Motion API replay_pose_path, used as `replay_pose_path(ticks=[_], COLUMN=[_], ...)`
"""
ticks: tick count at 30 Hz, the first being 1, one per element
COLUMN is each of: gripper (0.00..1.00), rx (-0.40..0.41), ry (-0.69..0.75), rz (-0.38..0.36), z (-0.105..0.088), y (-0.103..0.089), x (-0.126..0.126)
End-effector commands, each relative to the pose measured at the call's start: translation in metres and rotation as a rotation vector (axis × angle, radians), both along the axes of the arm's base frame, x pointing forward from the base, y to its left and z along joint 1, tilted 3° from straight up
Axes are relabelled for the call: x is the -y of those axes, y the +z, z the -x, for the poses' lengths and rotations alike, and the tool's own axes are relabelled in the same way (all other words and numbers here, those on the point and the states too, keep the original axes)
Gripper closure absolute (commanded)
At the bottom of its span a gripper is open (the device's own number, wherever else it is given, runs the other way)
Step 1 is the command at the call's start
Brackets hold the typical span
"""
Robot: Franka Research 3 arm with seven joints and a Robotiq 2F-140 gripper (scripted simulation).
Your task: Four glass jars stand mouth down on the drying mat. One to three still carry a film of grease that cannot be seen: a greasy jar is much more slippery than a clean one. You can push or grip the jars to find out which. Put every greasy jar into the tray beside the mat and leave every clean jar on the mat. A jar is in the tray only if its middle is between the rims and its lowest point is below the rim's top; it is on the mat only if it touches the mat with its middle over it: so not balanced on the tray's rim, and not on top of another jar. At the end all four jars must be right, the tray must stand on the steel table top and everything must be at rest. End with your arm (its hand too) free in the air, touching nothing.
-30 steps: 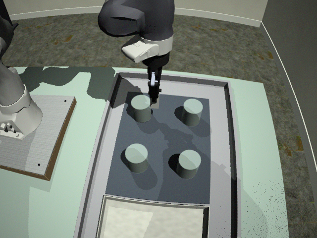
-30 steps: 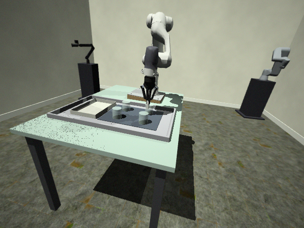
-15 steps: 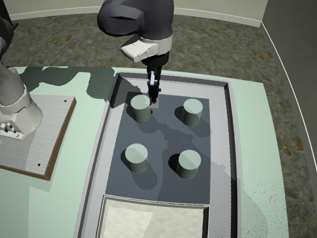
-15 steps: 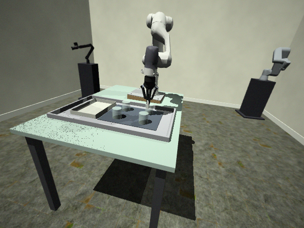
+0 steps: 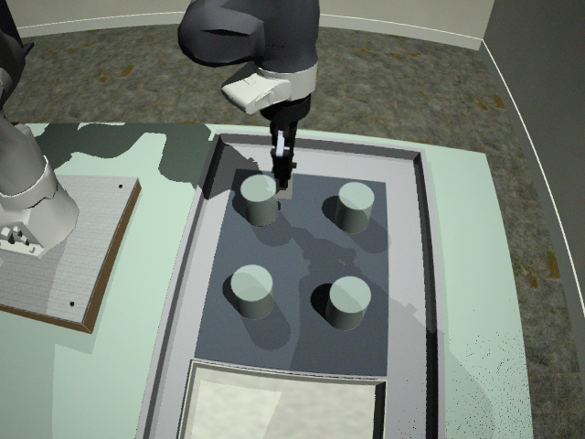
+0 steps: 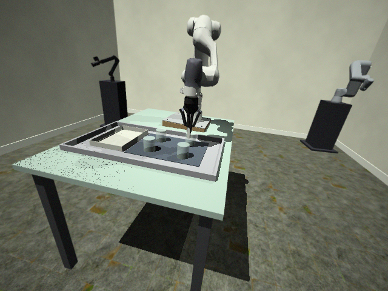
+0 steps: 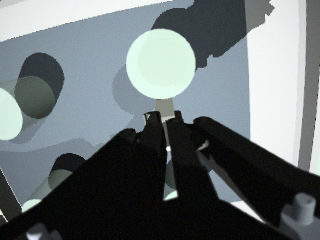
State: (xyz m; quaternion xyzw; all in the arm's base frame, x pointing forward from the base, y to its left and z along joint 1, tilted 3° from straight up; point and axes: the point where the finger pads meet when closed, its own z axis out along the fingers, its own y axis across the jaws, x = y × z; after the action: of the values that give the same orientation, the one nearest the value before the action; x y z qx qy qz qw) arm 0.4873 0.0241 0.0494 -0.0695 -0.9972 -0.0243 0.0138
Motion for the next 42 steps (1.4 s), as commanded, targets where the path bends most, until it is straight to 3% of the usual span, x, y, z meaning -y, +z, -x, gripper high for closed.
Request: replay_pose_path(ticks=[1, 42], gripper=[1.0, 1.0], rx=[-0.004, -0.004], ry=[0.0, 0.0], rz=[0.0, 0.0], z=[0.0023, 0.007], y=[0.0003, 0.0043], x=[-0.0023, -0.0028])
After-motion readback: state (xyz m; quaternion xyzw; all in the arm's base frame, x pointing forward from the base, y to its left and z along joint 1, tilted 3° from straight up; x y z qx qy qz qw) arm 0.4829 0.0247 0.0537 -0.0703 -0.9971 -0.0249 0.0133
